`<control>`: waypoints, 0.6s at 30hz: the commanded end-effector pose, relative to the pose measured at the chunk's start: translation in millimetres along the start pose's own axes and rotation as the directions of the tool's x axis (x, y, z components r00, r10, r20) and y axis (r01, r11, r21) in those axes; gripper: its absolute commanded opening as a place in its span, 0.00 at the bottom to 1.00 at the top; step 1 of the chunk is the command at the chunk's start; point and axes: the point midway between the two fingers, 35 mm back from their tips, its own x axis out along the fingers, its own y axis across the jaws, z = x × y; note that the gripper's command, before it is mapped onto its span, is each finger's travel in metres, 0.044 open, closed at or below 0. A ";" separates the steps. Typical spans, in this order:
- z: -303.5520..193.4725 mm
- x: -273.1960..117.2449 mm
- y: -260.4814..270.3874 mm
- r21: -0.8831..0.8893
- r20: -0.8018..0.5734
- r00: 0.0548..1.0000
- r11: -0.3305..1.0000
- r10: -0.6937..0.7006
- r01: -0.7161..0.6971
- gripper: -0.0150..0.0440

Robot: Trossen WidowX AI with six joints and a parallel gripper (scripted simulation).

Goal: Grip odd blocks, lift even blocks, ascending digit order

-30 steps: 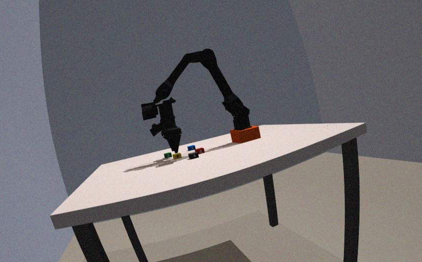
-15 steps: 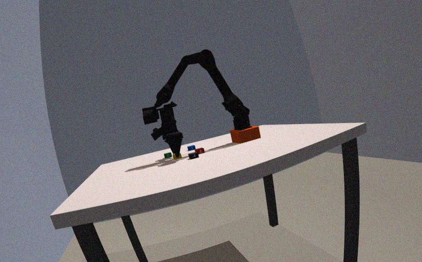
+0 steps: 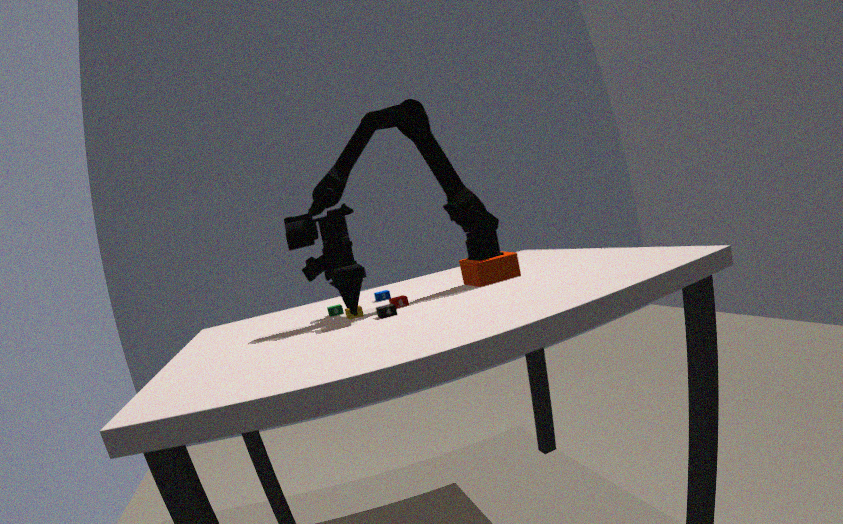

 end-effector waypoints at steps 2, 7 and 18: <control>0.2 0.7 0.1 0.003 0.001 1.000 1.000 0.000 0.000 0.46; 0.3 -0.5 0.1 0.003 0.001 1.000 1.000 0.000 0.000 0.46; 0.3 -14.4 0.1 0.003 0.001 1.000 1.000 0.000 0.000 0.46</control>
